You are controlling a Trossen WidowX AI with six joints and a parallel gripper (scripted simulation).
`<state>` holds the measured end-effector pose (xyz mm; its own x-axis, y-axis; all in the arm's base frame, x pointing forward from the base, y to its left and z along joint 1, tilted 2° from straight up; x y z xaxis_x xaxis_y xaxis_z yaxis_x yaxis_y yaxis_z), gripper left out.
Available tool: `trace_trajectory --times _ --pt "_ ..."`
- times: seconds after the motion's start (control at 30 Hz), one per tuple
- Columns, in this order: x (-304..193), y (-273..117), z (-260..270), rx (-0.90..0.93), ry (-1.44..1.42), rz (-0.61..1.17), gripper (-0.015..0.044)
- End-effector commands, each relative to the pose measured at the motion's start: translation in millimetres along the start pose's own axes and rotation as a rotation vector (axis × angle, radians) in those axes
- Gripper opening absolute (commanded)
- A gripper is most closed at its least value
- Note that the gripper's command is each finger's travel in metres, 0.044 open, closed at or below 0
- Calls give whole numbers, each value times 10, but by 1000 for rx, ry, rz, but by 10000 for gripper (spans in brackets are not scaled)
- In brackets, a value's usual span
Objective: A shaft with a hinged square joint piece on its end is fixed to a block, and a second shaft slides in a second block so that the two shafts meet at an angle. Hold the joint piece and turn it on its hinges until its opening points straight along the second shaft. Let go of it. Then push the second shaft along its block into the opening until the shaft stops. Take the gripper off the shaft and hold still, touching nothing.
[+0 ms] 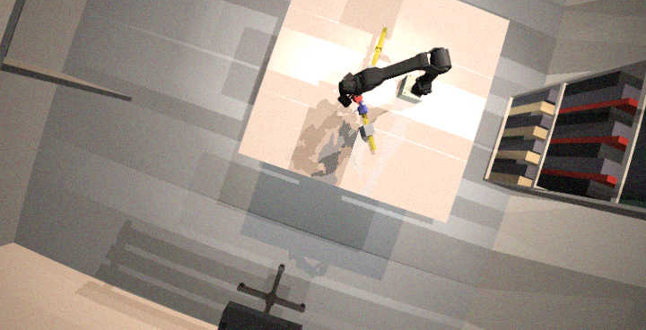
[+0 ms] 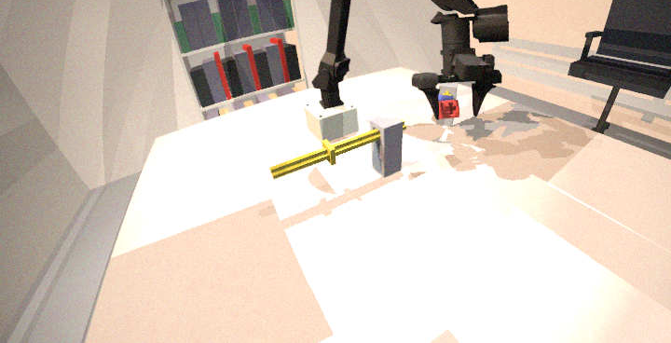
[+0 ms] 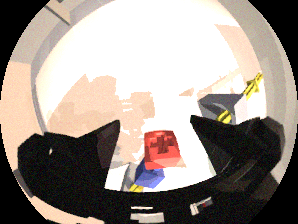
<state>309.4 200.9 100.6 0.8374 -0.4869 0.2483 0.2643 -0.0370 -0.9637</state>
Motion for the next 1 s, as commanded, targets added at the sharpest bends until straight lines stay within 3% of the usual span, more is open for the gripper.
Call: trace_trajectory --times 0.0,0.87,0.97 --pt "-217 -16 -75 -7 2 1 440" --pt "-290 255 -103 -8 2 1 440" --pt "-290 255 -103 -8 2 1 361"
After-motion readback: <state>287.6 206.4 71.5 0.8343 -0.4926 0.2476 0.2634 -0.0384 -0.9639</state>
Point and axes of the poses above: the point midway between the two fingers, 35 mm back from their tips, its own y axis out along the fingers, its own z axis across the jaws, x = y × z, the point moved 1 cm from there along -y, back along the fingers, and after that the axes turned 12 degrees about y, right-handed, at the moved point
